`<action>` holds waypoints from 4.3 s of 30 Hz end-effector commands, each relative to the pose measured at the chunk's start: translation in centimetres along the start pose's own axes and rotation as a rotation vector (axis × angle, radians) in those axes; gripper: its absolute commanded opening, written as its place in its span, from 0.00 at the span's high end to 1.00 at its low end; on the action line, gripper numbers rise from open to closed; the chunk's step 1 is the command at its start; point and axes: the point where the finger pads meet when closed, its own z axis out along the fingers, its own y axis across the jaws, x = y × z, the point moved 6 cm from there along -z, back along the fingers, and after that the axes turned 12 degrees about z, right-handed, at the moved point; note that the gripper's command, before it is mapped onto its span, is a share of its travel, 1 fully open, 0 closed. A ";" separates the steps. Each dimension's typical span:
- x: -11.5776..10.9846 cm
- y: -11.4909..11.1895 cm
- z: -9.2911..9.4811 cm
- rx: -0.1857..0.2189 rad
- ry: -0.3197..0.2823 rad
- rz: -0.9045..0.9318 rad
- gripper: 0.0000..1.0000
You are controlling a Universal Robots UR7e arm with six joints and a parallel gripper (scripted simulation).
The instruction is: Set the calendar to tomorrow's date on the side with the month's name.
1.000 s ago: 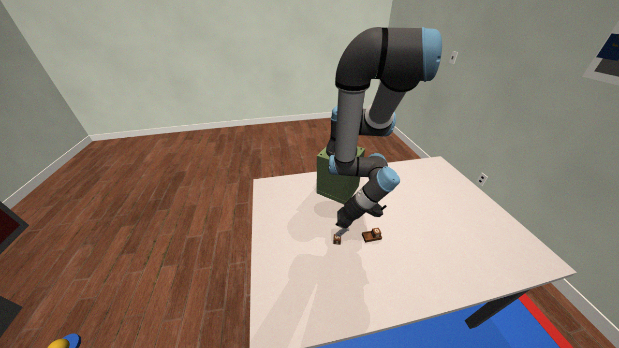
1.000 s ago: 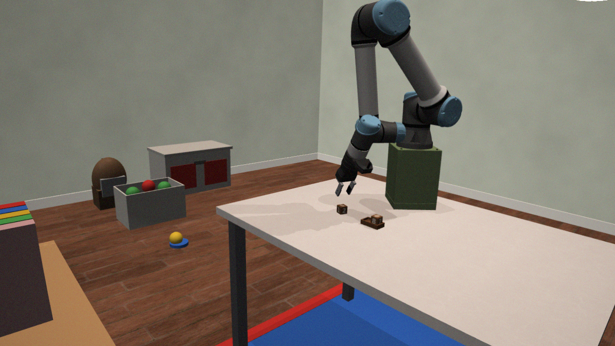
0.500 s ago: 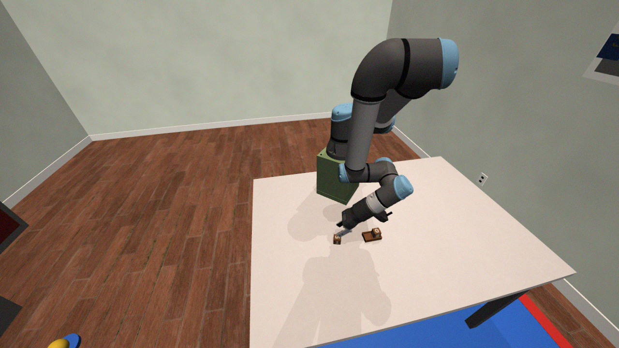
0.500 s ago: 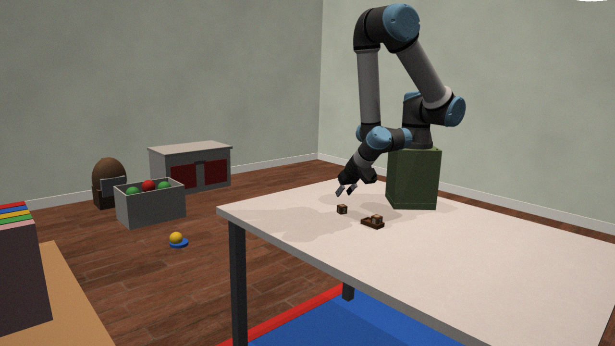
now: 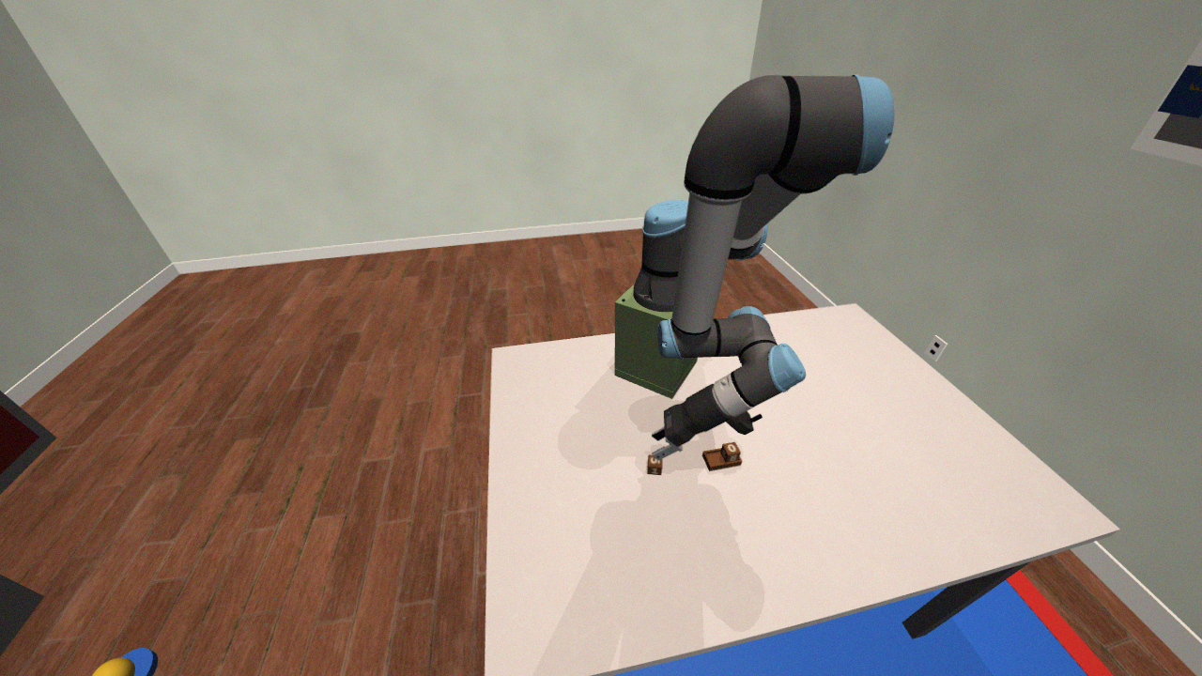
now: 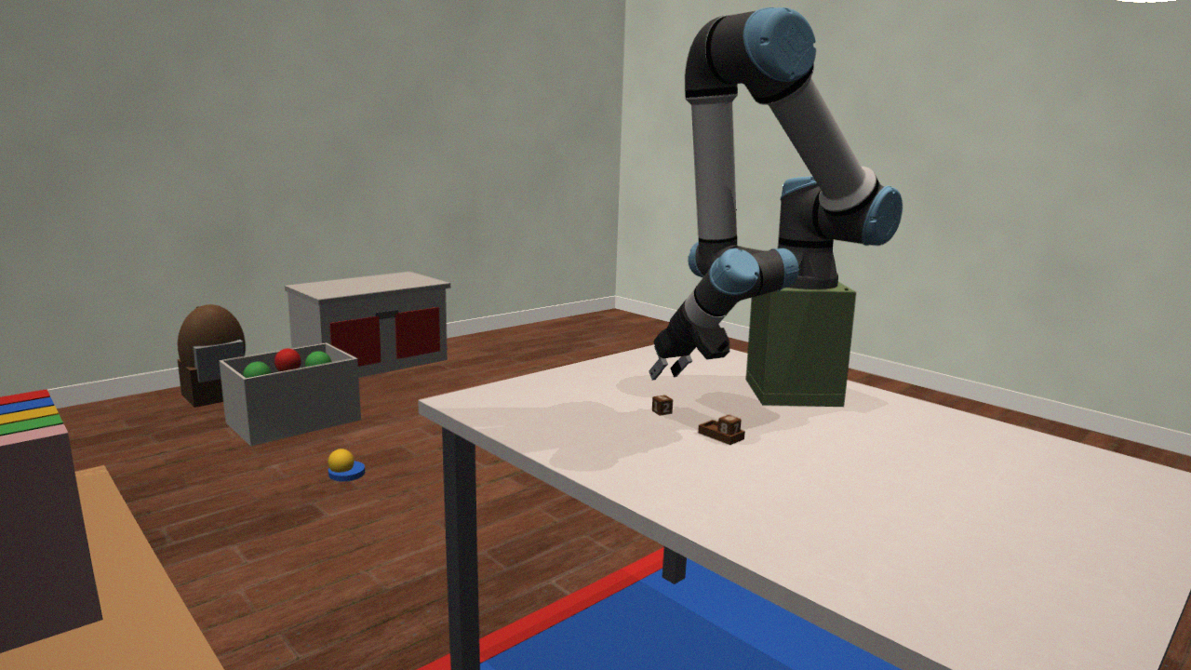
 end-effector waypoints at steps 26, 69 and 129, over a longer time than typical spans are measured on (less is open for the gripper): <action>1.7 -0.1 1.6 -0.003 0.000 0.002 0.10; 4.9 -0.9 4.9 -0.002 0.000 0.002 0.10; 4.9 -0.9 4.9 -0.002 0.000 0.002 0.40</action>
